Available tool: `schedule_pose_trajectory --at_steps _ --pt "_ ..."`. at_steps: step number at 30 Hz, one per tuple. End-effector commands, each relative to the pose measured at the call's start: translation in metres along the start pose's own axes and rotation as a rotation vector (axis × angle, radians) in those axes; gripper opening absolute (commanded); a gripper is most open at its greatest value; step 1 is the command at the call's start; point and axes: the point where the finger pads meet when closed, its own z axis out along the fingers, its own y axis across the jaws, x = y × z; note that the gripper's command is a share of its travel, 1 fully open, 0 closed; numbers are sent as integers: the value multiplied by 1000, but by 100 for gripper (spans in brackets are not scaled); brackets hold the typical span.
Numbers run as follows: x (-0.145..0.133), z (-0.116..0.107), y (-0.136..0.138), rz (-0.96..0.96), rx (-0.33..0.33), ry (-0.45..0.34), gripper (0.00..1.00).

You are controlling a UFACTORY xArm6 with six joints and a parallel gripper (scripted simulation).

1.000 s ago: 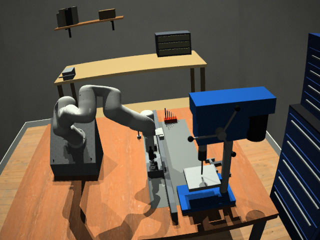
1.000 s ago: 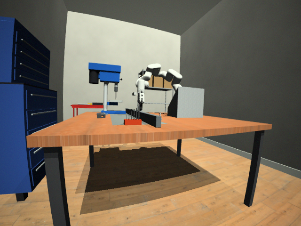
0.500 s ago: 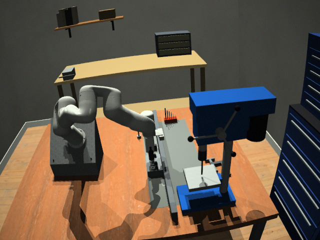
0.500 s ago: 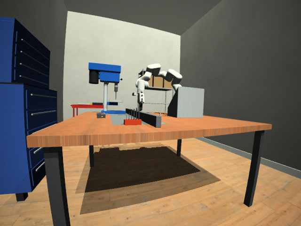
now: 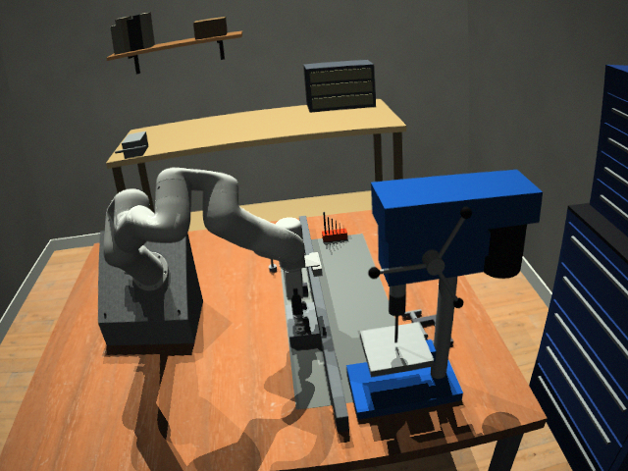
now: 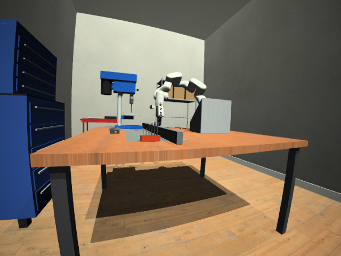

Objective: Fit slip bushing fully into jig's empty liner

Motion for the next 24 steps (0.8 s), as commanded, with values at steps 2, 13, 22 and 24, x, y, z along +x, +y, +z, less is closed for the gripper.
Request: schedule_pose_trajectory --at_steps 2,13,22,24 --pt "1 -1 0 1 0 3 26" --pt "1 1 0 1 0 3 26" --pt "1 4 0 1 0 3 26" --pt "1 4 0 1 0 3 26"
